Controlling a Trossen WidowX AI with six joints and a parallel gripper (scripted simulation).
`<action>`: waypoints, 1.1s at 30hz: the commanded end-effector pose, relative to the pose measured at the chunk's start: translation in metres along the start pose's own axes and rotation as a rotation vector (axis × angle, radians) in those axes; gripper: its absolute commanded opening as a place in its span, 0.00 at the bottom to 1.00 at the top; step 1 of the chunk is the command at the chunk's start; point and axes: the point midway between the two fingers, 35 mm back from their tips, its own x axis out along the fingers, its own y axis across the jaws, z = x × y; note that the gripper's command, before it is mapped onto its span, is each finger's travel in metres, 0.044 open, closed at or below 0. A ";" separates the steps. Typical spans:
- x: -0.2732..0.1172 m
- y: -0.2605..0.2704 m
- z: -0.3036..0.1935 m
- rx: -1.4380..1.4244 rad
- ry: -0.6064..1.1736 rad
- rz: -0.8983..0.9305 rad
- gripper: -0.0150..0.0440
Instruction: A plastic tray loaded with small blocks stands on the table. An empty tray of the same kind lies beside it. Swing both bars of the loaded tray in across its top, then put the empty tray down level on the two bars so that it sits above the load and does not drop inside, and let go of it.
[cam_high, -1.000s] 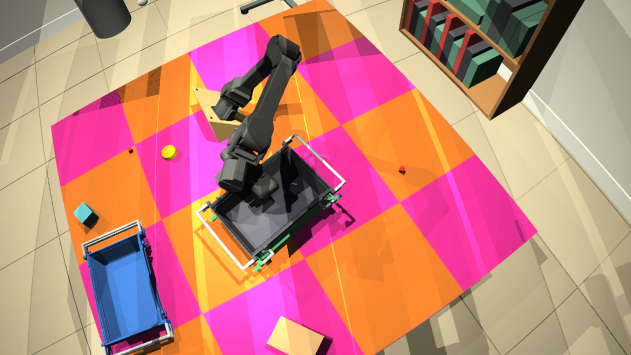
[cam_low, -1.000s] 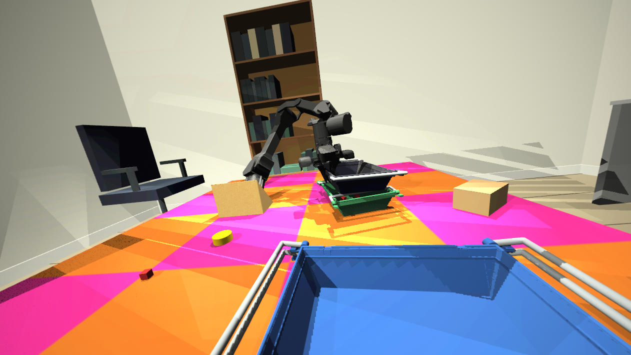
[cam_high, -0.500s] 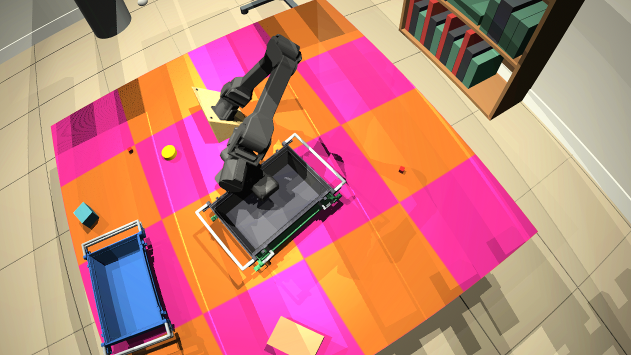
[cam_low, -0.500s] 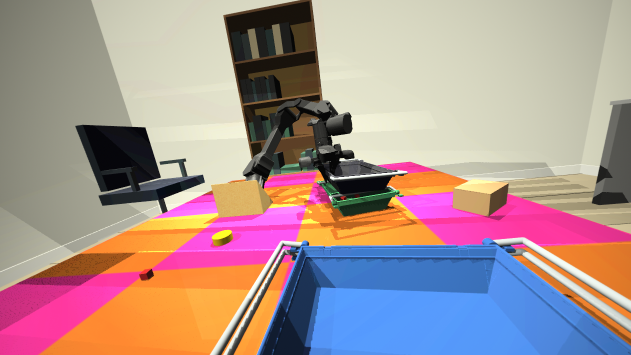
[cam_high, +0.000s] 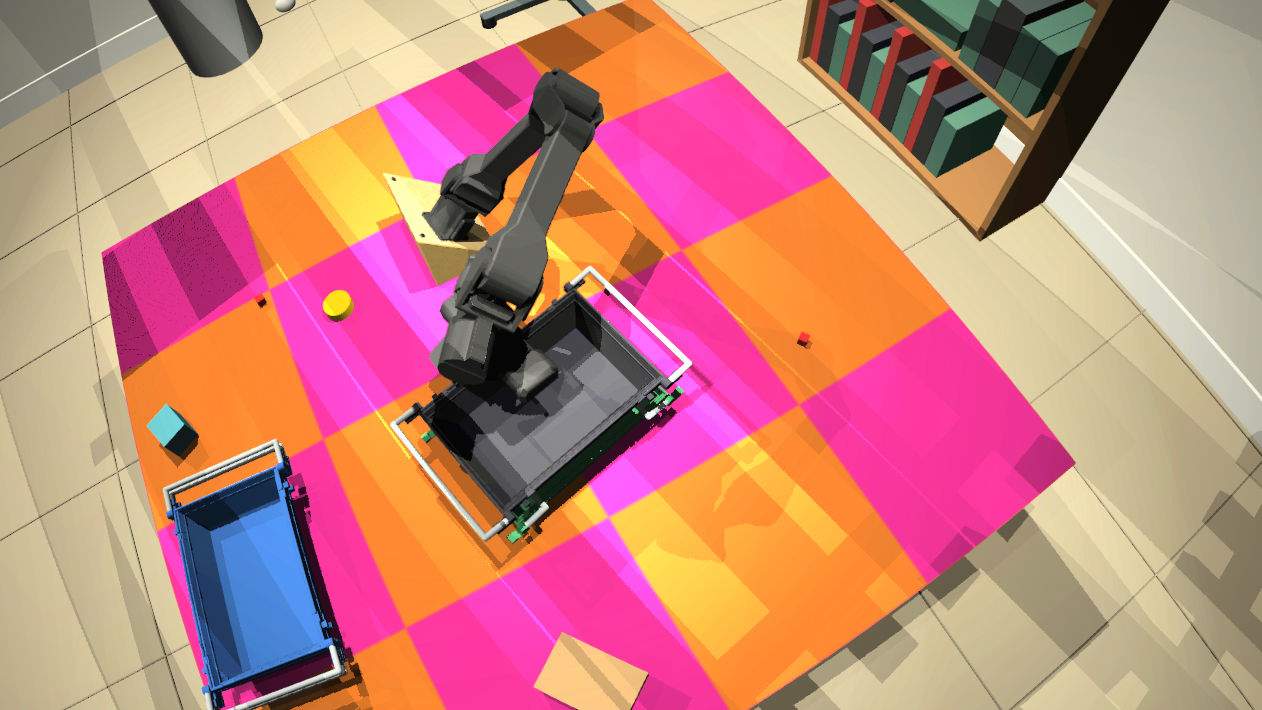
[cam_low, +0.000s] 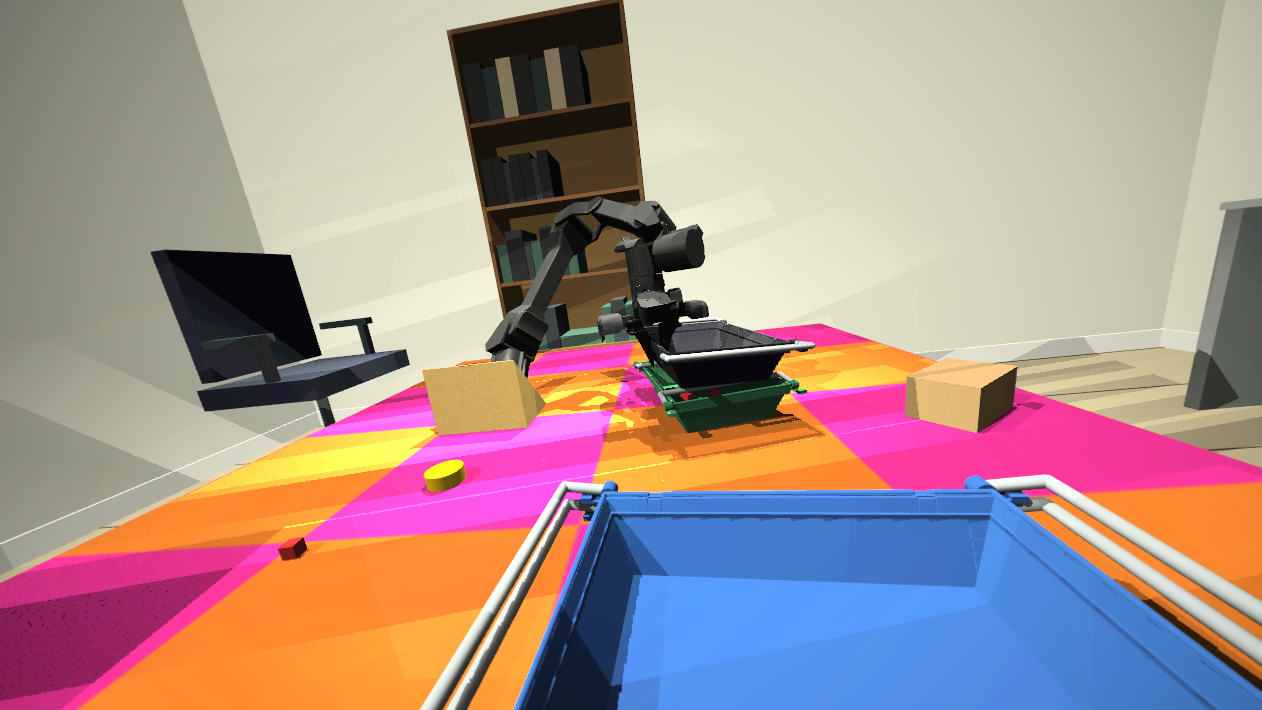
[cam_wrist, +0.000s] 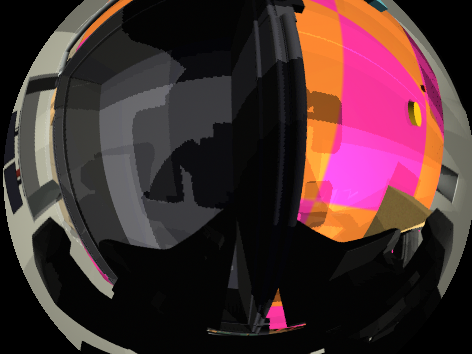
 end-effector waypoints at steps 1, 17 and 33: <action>0.006 -0.003 -0.005 -0.008 0.006 -0.031 0.25; 0.006 -0.003 -0.005 -0.008 0.006 -0.031 0.25; 0.006 -0.003 -0.005 -0.008 0.006 -0.031 0.63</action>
